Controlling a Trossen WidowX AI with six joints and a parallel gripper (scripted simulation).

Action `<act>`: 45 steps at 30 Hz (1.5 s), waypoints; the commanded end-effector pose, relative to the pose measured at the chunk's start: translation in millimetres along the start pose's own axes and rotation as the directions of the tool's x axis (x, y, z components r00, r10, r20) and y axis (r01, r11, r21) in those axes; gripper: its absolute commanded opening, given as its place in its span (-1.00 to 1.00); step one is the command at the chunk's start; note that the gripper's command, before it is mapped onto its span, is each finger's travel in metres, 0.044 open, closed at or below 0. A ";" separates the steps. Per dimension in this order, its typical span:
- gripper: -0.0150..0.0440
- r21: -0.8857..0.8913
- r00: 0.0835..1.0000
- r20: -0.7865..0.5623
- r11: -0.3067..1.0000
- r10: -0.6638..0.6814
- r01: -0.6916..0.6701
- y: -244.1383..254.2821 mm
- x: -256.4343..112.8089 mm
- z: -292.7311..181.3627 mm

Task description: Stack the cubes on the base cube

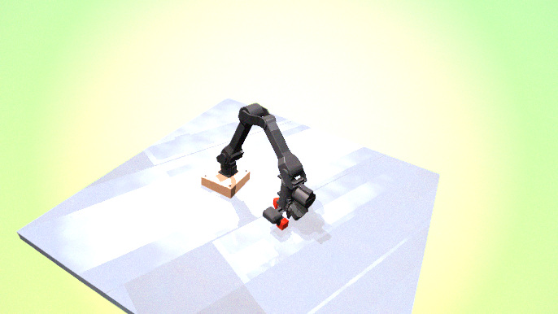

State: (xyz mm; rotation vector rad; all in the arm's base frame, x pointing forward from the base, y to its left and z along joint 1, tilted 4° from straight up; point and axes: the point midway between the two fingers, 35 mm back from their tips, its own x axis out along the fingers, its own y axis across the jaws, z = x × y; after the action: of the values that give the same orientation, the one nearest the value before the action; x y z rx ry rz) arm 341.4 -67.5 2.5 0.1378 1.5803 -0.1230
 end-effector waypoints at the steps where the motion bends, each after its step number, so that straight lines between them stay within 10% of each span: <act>1: 0.41 -0.004 1.000 -0.016 1.000 0.006 -0.006 1.0 10.8 -2.8; 10: -0.13 -0.004 1.000 -0.016 1.000 0.006 -0.006 1.0 11.8 -2.8; 45: -0.14 -0.004 1.000 -0.015 1.000 0.006 -0.006 -0.4 -83.6 1.3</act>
State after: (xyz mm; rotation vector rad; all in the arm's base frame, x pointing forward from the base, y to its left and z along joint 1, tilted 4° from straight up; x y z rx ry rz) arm 344.6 -69.5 75.5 0.1429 1.6002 -0.1222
